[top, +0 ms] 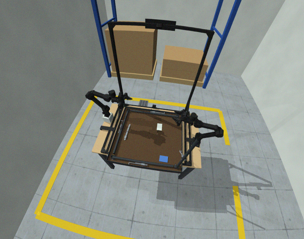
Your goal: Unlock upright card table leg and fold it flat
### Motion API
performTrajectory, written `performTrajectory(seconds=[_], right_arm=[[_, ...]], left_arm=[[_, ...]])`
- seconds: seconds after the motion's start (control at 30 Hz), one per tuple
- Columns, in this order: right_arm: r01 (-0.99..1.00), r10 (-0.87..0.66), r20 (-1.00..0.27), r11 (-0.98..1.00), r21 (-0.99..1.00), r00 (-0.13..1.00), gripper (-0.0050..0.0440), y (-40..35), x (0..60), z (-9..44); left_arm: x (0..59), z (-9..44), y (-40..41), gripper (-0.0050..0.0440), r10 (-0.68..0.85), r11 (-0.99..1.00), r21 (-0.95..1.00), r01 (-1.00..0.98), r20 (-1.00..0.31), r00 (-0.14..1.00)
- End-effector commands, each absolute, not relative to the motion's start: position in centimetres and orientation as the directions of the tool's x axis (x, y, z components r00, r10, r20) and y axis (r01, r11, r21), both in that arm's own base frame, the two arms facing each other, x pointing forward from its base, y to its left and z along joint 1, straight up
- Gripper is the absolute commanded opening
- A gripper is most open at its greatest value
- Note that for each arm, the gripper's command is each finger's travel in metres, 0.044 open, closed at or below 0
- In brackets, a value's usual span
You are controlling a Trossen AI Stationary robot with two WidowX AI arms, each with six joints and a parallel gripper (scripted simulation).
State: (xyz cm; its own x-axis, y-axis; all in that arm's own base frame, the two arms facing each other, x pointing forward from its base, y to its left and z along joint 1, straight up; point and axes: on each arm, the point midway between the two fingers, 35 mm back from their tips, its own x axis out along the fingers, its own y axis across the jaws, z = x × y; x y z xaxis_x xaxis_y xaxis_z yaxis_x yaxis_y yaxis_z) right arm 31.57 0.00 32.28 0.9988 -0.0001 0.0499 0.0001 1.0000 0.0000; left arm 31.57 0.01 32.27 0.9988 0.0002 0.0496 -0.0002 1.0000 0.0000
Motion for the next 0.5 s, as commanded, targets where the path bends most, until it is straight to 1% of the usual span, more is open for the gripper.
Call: performTrajectory(seconds=[0.0, 0.07, 0.1, 0.17, 0.3, 0.43, 0.47], right_arm=[[0.000, 0.000, 0.049, 1.000, -0.001, 0.999, 0.0400, -0.4, 31.4, 32.4], [0.001, -0.001, 0.046, 1.000, -0.005, 0.999, 0.0400, -1.5, 30.9, 32.8], [0.002, -0.001, 0.045, 1.000, -0.006, 0.999, 0.0400, -2.0, 30.6, 33.1], [0.003, -0.002, 0.041, 1.000, -0.010, 0.999, 0.0400, -3.1, 29.9, 33.5], [0.004, -0.003, 0.036, 1.000, -0.013, 0.999, 0.0400, -4.4, 28.8, 34.1], [0.005, -0.004, 0.032, 1.000, -0.016, 0.999, 0.0400, -5.5, 27.6, 34.6], [0.005, -0.004, 0.032, 1.000, -0.016, 0.999, 0.0400, -5.5, 27.6, 34.6]], left_arm=[[31.8, 32.2, 0.7, 0.0352, 0.012, 1.000, 0.011, -0.012, 0.027, 1.000], [32.4, 32.1, 2.7, 0.0304, 0.046, 0.998, 0.038, -0.045, -0.035, 0.998], [32.6, 32.0, 3.8, 0.0290, 0.064, 0.997, 0.050, -0.061, -0.069, 0.996], [32.8, 31.9, 6.1, 0.0290, 0.100, 0.993, 0.069, -0.091, -0.131, 0.986], [32.6, 31.8, 9.5, 0.0290, 0.147, 0.988, 0.085, -0.131, -0.213, 0.966], [31.9, 31.6, 12.5, 0.0290, 0.181, 0.983, 0.083, -0.164, -0.291, 0.940], [31.9, 31.6, 12.5, 0.0290, 0.181, 0.983, 0.083, -0.164, -0.291, 0.940]])
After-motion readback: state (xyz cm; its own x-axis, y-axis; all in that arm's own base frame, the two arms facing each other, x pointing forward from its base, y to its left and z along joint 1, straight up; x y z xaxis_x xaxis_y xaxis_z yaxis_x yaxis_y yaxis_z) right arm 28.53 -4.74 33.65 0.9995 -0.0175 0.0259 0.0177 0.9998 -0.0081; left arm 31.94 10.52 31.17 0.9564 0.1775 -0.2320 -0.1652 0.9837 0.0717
